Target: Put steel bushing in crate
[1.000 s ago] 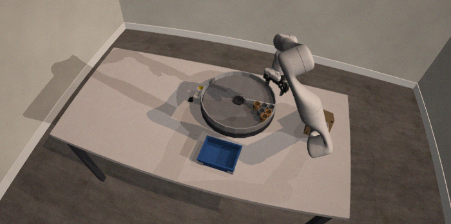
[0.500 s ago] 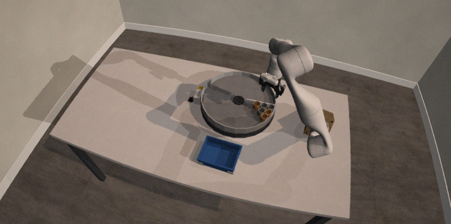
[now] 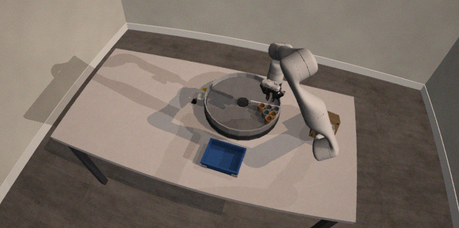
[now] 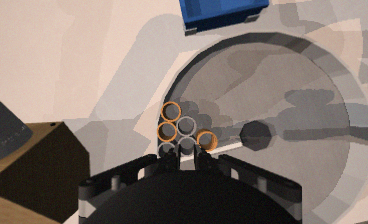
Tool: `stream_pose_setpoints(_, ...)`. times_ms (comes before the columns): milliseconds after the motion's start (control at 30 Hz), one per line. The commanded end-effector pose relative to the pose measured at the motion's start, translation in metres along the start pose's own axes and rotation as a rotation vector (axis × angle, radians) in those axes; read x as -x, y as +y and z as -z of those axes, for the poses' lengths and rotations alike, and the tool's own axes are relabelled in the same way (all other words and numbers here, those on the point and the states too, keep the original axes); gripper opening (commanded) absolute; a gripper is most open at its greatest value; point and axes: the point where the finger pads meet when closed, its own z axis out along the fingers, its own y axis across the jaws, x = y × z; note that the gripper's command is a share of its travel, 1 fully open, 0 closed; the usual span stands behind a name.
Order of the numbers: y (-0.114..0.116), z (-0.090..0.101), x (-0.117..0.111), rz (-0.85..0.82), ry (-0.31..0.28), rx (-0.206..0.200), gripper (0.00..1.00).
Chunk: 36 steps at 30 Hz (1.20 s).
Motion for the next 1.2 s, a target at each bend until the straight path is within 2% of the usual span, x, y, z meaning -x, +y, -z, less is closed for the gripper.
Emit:
stream_pose_setpoints(0, 0.0084, -0.0101, -0.0201, 0.087, 0.001, -0.005, 0.19)
stream_pose_setpoints(33, 0.0122, -0.0144, -0.0273, 0.126, 0.002, -0.005, 0.19)
stream_pose_setpoints(1167, 0.0121, -0.0145, -0.0273, 0.126, 0.002, -0.005, 0.18)
